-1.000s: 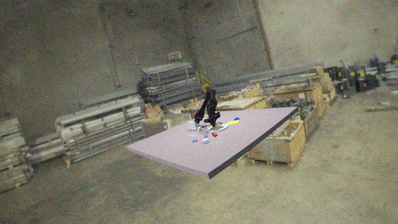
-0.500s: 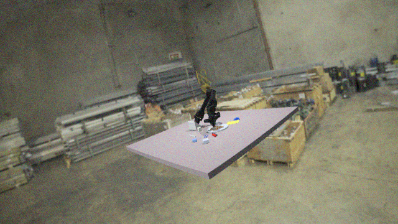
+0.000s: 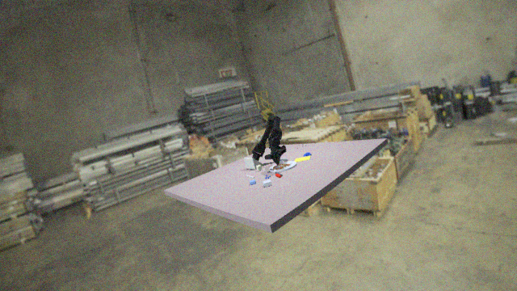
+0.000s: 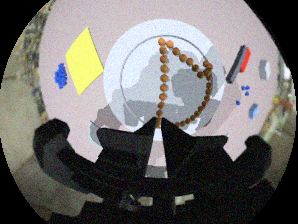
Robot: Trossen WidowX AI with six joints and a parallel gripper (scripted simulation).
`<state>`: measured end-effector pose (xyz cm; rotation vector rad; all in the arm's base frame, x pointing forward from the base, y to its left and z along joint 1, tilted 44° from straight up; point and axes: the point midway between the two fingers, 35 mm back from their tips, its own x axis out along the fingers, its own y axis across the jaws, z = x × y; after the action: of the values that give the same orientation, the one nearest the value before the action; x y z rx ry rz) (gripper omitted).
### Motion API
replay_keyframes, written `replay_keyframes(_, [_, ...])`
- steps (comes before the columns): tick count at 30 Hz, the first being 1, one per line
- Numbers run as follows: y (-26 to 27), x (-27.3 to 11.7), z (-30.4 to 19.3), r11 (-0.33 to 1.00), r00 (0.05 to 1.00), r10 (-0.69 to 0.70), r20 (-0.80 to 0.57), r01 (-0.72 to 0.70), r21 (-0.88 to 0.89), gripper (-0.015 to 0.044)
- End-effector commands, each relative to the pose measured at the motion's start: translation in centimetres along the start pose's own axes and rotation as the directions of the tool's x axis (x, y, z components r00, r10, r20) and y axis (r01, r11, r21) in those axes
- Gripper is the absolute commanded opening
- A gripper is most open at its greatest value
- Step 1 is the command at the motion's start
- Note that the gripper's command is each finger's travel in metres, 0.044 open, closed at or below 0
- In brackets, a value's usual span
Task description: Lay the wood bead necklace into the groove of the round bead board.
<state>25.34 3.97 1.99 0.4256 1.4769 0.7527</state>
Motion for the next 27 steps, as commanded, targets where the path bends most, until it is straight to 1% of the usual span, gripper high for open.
replay_keyframes(1, [0.0, -0.1, 0.0, 1.0, 1.0, 0.001, -0.001, -0.001, 0.0, 0.0])
replay_keyframes(5, [0.1, -0.6, -0.1, 1.0, 1.0, 0.006, 0.0, -0.006, 0.005, 0.0])
replay_keyframes(17, [1.1, -0.6, -1.0, 1.0, 1.0, 0.006, -0.001, -0.006, 0.005, 0.0])
replay_keyframes(26, [1.2, 0.2, -1.0, 1.0, 1.0, 0.006, -0.001, -0.006, 0.005, 0.0])
replay_keyframes(27, [1.1, -0.1, -0.9, 1.0, 1.0, 0.0, -0.001, 0.0, 0.0, 0.0026])
